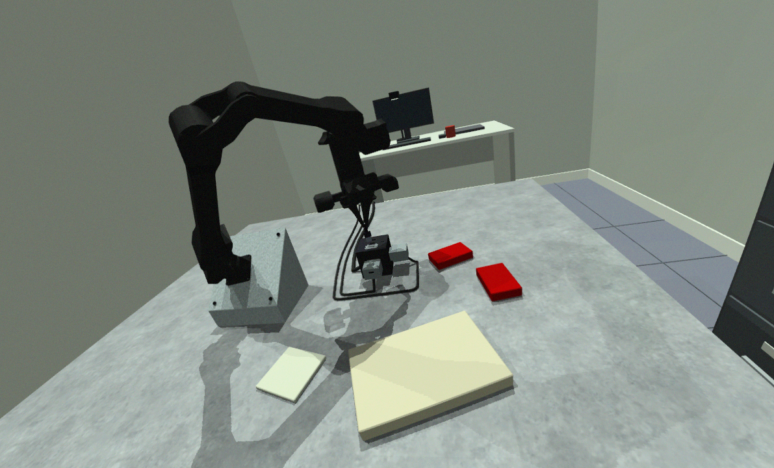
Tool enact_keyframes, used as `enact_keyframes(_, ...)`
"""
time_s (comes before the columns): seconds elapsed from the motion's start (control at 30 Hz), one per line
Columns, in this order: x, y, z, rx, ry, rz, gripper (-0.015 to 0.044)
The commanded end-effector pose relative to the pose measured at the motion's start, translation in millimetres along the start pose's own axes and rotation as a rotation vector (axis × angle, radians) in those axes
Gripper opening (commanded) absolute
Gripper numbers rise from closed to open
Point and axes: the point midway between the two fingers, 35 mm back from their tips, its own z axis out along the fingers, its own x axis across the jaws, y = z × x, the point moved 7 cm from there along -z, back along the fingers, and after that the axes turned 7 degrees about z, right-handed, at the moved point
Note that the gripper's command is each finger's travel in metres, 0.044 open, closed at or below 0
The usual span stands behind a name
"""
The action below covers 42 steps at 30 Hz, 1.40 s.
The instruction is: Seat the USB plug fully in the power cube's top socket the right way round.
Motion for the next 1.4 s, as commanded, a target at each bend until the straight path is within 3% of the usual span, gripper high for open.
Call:
enact_keyframes(0.0,-0.3,-0.1,0.2,0.0,-0.001,0.11,0.0)
enact_keyframes(0.37,-0.3,-0.1,0.2,-0.001,-0.001,0.381,0.0)
enact_keyframes(1.37,0.1,-0.2,2.0,0.011,0.001,0.382,0.0)
